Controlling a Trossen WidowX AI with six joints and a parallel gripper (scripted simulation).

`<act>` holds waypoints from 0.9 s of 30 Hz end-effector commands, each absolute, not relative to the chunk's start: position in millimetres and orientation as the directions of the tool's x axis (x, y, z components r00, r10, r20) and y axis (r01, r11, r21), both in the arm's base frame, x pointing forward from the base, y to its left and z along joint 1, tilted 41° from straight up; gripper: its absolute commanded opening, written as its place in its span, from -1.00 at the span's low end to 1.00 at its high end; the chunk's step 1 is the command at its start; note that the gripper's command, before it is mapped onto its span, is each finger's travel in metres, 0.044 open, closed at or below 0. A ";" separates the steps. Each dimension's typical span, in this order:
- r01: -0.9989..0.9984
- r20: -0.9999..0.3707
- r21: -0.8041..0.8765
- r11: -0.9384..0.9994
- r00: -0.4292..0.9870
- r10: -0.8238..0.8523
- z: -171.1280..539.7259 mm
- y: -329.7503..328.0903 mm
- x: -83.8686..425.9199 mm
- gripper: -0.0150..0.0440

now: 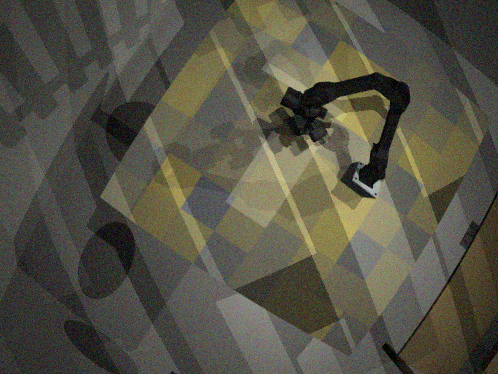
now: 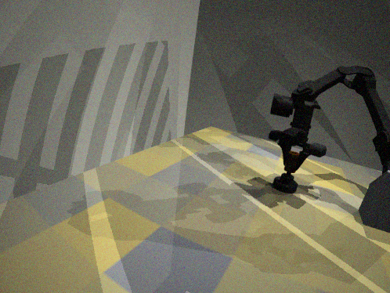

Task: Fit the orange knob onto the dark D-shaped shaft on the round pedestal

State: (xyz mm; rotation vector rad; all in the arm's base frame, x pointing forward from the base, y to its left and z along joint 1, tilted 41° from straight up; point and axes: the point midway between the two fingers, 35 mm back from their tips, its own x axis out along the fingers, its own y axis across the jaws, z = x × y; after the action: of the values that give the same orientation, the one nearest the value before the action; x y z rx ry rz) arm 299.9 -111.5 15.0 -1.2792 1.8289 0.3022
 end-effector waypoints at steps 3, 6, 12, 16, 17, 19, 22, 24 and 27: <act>-0.910 -0.753 -0.197 0.365 -0.098 -0.650 17.7 -110.9 302.8 -0.49; -0.941 -0.753 -0.143 0.307 -0.098 -0.650 17.1 -111.4 303.8 -0.49; -0.941 -0.753 -0.143 0.307 -0.098 -0.650 15.6 -112.1 302.6 -0.49; -0.941 -0.753 -0.143 0.307 -0.098 -0.650 14.9 -112.1 301.5 -0.49; -0.941 -0.753 -0.143 0.307 -0.098 -0.650 14.9 -112.0 301.0 -0.49; -0.941 -0.753 -0.143 0.307 -0.098 -0.650 15.2 -111.7 300.2 -0.49; -0.941 -0.753 -0.143 0.307 -0.098 -0.651 13.9 -113.5 300.4 -0.49; -0.941 -0.753 -0.143 0.307 -0.098 -0.651 14.2 -113.4 300.7 -0.49; -0.941 -0.753 -0.143 0.307 -0.098 -0.651 14.2 -113.4 300.7 -0.49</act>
State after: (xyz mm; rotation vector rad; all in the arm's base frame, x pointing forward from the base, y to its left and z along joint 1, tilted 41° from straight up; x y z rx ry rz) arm 300.0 -112.3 13.5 -1.4167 1.8307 0.4964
